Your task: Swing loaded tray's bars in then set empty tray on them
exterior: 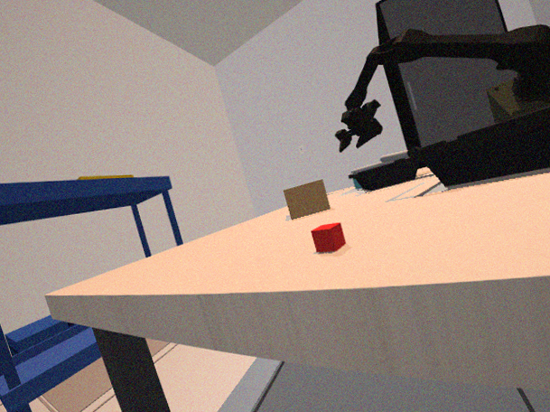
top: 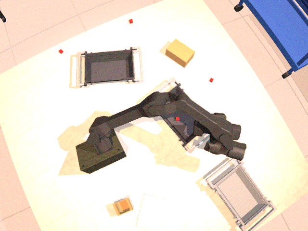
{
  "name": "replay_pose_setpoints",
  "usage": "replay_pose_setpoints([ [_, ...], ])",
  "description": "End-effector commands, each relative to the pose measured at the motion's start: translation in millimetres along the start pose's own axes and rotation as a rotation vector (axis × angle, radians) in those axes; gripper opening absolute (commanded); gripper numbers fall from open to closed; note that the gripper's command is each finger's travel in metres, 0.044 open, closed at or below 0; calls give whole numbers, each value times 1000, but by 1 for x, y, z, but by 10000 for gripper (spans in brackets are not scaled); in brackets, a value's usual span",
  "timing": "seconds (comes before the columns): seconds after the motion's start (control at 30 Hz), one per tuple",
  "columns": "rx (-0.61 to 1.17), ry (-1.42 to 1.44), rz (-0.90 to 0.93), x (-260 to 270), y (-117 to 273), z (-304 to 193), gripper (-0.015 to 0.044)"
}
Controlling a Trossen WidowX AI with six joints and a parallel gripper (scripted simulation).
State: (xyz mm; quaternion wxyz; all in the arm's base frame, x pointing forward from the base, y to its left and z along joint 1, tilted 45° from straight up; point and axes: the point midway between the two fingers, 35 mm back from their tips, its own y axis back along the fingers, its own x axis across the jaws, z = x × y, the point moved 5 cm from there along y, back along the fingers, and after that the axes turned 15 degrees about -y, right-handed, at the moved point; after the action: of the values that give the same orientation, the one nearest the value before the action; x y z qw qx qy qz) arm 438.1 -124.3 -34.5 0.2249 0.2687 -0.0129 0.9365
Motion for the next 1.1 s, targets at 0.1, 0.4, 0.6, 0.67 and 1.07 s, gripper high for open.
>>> replay_pose_setpoints([
  [0.1, 0, 0, 0, 0, 0, 0, 295],
  [0.4, 370, -360, -63, 7, -13, -16, 89],
  [0.6, 747, -733, -362, 11, -14, -29, 89],
  [0.67, 757, -743, -375, 11, -14, -30, 89],
  [1.07, 757, -743, -375, 10, -22, -38, 89],
])
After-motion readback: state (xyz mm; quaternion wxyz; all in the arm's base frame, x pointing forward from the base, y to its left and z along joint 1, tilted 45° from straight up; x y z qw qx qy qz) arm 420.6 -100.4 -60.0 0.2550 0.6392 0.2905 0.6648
